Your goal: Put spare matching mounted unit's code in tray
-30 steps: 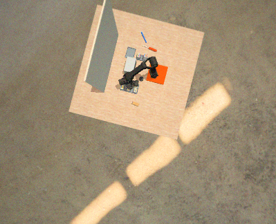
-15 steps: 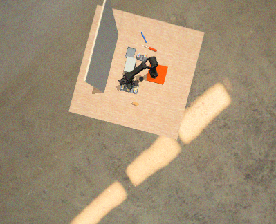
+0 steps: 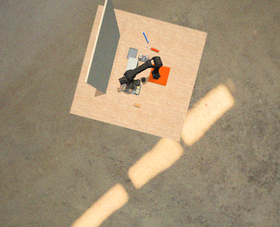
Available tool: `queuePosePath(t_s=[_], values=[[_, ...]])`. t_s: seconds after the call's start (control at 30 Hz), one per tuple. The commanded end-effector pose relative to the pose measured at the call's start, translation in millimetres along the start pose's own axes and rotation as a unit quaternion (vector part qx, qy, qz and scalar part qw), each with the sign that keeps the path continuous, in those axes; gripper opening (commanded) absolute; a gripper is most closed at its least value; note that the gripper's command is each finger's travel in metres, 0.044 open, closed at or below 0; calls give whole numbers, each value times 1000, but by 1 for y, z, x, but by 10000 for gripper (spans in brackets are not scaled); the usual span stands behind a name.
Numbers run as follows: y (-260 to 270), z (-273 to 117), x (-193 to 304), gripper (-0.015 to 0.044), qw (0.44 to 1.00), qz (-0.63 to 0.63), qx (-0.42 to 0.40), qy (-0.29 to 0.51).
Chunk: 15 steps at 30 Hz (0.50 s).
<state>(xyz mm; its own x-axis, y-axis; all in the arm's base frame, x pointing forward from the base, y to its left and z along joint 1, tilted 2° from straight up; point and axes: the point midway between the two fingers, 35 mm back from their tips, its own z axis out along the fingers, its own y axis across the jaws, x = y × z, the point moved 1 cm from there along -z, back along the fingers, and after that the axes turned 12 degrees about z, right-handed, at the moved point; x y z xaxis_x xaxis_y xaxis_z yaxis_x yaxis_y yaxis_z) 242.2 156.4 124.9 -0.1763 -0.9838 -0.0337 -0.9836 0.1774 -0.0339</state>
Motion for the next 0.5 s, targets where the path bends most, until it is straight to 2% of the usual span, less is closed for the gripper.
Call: queuePosePath(t_s=[0.0,0.17,0.47], values=[[1,-14,1,0,1000,2,3,-1],[0,-14,0,0,1000,0,3,-3],[-5,-47,-3,0,1000,1,3,-2]])
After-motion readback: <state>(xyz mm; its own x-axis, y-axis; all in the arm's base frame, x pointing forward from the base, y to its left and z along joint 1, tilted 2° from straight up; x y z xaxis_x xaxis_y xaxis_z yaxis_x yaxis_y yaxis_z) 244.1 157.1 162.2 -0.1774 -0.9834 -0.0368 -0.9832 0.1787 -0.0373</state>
